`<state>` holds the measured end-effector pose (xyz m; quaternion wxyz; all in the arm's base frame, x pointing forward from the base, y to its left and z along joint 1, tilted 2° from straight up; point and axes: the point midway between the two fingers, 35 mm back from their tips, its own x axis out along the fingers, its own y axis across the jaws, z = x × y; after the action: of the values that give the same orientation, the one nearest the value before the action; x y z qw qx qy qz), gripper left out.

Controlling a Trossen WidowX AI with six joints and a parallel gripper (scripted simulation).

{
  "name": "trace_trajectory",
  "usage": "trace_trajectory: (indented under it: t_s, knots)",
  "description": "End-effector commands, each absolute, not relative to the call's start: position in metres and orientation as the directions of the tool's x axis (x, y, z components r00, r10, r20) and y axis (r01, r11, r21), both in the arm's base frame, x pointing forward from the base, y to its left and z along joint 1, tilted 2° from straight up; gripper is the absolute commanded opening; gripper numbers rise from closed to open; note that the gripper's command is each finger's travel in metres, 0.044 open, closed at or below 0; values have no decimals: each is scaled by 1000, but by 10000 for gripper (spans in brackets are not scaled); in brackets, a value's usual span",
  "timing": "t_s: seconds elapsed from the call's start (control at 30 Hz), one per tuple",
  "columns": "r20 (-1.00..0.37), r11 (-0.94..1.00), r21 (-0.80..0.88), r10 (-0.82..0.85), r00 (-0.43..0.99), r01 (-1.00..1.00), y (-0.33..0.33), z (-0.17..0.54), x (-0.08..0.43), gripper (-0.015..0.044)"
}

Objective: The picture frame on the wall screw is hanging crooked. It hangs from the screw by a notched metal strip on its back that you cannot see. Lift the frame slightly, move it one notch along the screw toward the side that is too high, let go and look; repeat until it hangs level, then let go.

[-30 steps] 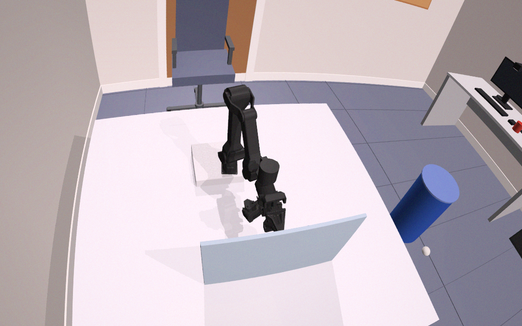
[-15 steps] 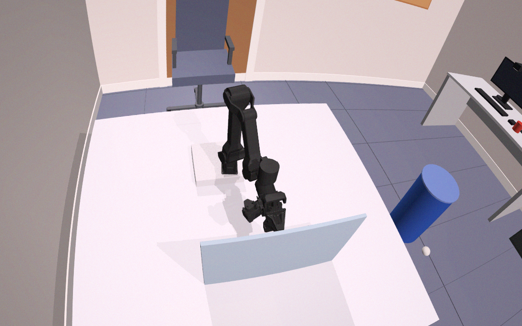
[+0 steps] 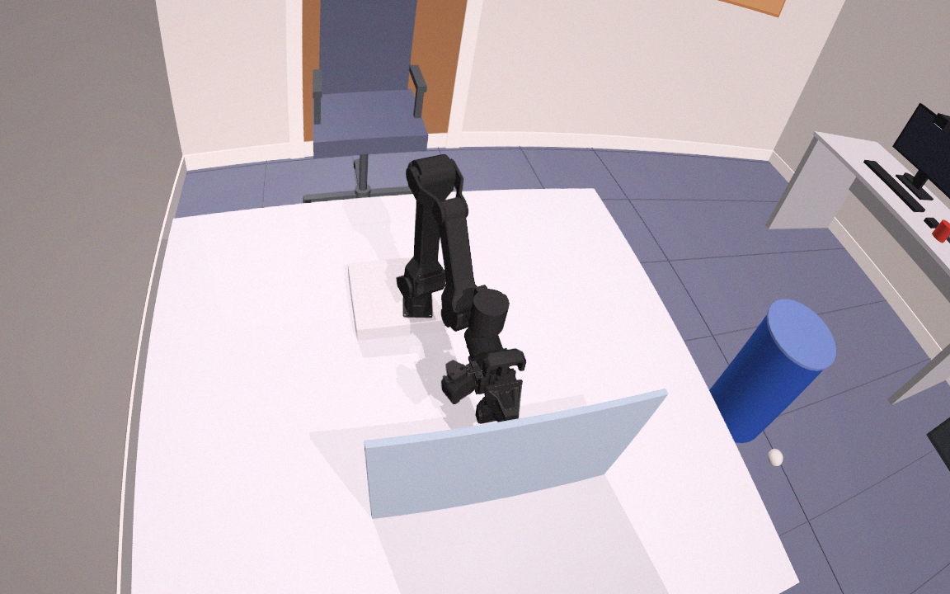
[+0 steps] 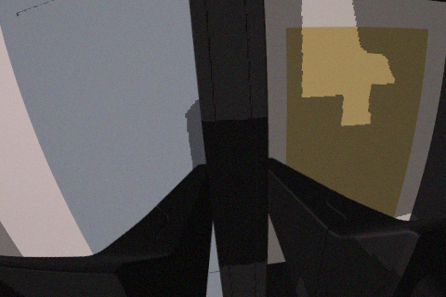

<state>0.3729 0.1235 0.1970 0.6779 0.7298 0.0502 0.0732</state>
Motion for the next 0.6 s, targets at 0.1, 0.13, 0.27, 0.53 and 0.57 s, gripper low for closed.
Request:
trace_trajectory:
  t_s: [0.1, 0.13, 0.27, 0.53, 0.57]
  knots:
    - [40, -35, 999, 171, 985, -34, 124, 197, 373, 0]
    - [40, -20, 999, 171, 985, -37, 124, 197, 373, 0]
    - [39, 6, 999, 170, 985, -41, 124, 197, 373, 0]
    - [39, -3, 999, 172, 984, -39, 124, 197, 373, 105]
    - [39, -3, 999, 172, 984, -39, 124, 197, 373, 131]
